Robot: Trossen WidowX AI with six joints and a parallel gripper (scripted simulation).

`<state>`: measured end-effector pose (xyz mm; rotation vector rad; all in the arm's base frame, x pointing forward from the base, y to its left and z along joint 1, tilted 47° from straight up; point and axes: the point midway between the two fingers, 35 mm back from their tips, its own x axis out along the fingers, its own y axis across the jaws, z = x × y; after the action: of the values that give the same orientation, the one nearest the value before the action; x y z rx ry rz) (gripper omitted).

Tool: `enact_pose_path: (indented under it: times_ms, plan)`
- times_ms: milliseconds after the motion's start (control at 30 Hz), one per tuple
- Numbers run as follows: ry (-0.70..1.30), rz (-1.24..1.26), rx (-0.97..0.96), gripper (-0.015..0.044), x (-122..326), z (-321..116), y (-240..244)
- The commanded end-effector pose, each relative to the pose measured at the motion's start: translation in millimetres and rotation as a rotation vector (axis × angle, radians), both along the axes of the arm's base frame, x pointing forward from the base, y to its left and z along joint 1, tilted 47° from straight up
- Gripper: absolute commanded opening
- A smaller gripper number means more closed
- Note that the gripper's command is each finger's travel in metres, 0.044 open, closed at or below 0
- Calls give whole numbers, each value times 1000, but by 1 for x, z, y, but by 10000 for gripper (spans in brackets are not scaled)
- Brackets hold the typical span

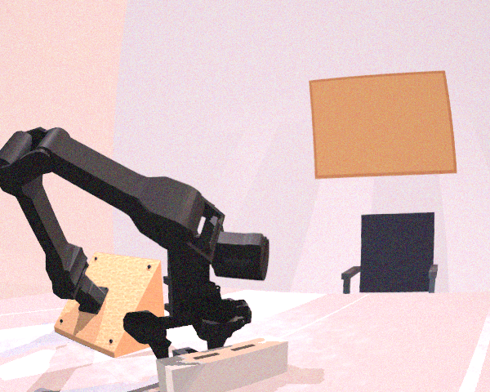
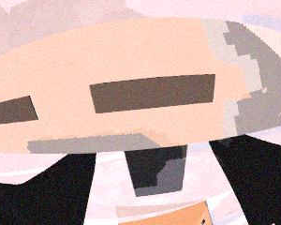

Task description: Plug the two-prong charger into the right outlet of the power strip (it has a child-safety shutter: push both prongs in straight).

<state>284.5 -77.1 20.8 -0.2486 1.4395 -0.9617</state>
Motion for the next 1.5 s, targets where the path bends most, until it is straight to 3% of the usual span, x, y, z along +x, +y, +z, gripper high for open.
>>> enact_pose_path:
  times_ms: [0,1467]
  plan:
    - [-4,1,-3,440,0,0,0]
    - [-38,9,-28,440,-11,-4,4]
